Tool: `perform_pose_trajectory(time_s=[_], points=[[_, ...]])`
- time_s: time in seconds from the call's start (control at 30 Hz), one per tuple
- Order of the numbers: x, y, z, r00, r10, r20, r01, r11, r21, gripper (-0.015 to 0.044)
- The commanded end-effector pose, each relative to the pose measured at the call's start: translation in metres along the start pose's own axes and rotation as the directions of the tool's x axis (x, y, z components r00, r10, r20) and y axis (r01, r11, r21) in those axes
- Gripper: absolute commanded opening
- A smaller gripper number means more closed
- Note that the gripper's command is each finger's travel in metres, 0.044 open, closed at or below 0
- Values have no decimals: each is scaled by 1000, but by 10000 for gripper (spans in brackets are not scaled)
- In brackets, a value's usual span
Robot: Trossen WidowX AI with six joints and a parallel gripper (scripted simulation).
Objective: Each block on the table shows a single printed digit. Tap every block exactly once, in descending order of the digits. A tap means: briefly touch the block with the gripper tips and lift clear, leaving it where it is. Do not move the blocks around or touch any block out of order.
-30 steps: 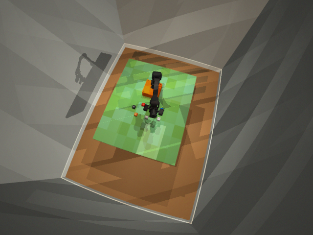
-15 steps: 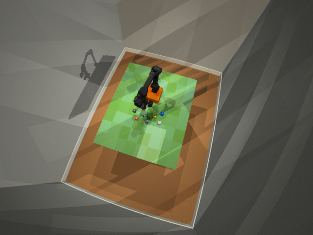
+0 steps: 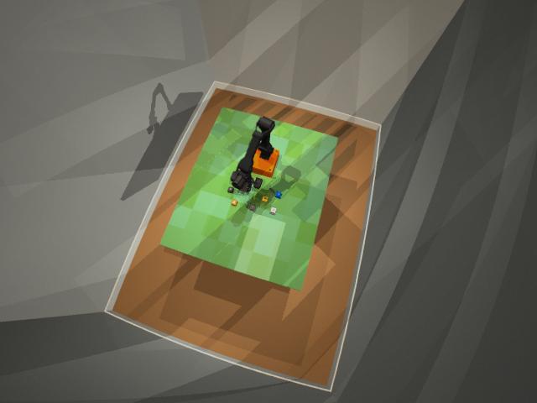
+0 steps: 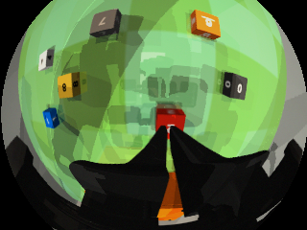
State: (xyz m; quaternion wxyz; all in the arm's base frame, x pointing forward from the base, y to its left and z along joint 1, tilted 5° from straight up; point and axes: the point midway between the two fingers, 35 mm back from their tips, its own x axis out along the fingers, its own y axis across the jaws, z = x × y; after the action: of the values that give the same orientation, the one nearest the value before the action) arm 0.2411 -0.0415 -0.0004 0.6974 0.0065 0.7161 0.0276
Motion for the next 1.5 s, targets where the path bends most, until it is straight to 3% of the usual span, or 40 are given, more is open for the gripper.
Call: perform_pose_trajectory(time_s=[0.0, 0.67, 0.8, 0.97, 1.17, 1.37, 1.47], points=[[10, 1, -4, 1000, 2, -12, -2, 1000, 0, 20], [31, 1, -5, 1000, 2, -13, -2, 1000, 0, 20], [3, 1, -4, 1000, 2, -12, -2, 1000, -1, 20], [-2, 1, -4, 1000, 2, -12, -2, 1000, 0, 20], [-78, 0, -2, 1000, 2, -12, -2, 1000, 0, 20], [-80, 2, -2, 1000, 2, -12, -2, 1000, 0, 20], [-81, 29, 6, 1000, 2, -9, -2, 1000, 0, 20]])
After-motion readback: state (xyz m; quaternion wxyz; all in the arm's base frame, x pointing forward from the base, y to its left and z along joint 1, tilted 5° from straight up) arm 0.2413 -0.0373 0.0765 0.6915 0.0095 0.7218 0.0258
